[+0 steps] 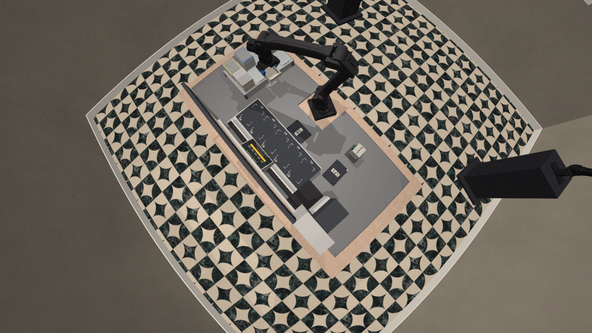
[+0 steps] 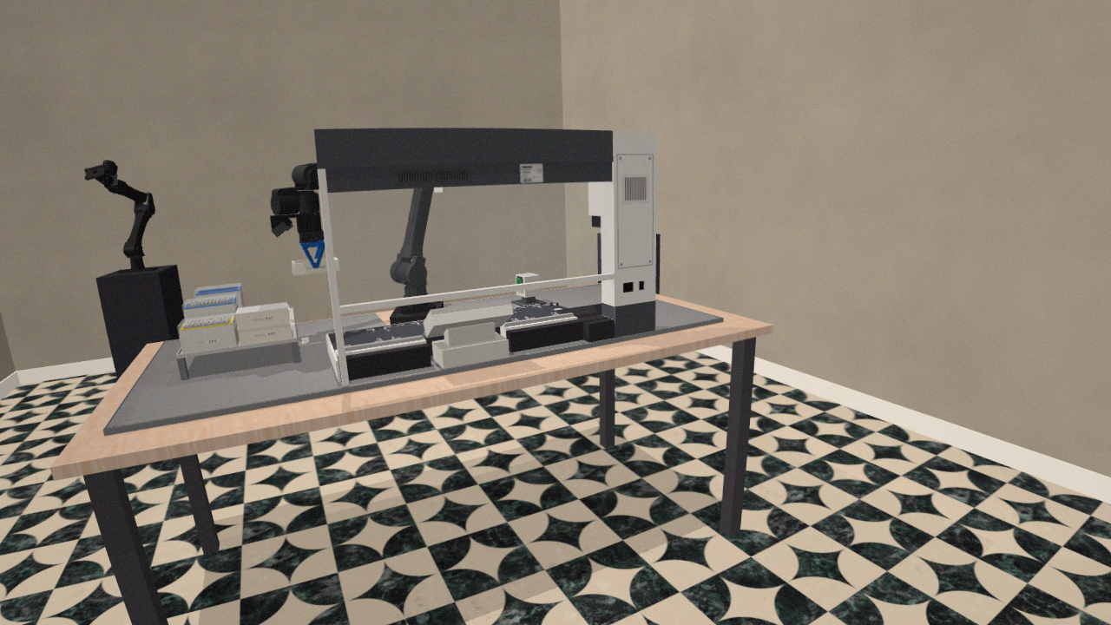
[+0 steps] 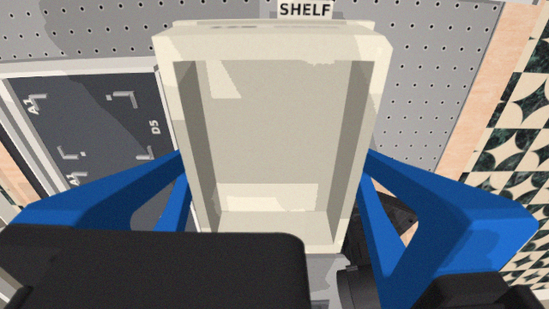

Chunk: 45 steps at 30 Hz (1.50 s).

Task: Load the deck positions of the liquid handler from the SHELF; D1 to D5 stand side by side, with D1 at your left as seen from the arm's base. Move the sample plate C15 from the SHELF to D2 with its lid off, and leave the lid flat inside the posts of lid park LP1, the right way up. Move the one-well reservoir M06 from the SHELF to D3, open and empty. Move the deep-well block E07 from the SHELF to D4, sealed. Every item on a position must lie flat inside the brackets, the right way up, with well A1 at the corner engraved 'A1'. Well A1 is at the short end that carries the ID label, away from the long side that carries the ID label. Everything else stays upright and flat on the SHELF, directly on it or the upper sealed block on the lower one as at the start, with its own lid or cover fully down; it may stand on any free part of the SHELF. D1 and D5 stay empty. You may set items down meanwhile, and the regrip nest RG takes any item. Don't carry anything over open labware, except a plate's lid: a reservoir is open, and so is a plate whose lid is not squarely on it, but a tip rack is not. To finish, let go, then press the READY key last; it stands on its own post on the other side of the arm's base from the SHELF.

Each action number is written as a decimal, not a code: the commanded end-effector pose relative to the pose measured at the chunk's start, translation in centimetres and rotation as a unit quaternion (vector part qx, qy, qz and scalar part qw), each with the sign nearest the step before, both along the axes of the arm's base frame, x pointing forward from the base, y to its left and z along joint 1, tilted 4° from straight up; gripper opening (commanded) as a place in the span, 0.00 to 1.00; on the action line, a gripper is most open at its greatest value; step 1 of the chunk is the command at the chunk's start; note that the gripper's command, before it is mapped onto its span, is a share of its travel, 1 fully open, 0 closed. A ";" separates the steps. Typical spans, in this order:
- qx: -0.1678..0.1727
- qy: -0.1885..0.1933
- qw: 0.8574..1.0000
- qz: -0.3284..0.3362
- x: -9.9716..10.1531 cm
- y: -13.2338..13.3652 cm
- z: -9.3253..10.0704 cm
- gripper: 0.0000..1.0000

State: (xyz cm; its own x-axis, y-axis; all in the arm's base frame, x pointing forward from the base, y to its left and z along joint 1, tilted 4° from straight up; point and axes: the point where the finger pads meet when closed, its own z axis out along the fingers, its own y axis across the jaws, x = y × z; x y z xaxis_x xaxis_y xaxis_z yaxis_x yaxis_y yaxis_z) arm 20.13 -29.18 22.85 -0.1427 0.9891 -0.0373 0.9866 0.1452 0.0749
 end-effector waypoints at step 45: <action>-0.012 -0.004 0.999 0.050 7.8 0.5 1.1 0.00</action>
State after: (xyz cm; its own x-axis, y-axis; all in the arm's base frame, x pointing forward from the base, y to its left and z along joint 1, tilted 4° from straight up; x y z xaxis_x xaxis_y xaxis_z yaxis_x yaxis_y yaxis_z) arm 27.41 -27.96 23.07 -0.1787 0.9833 -0.0330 0.9810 0.1807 0.0705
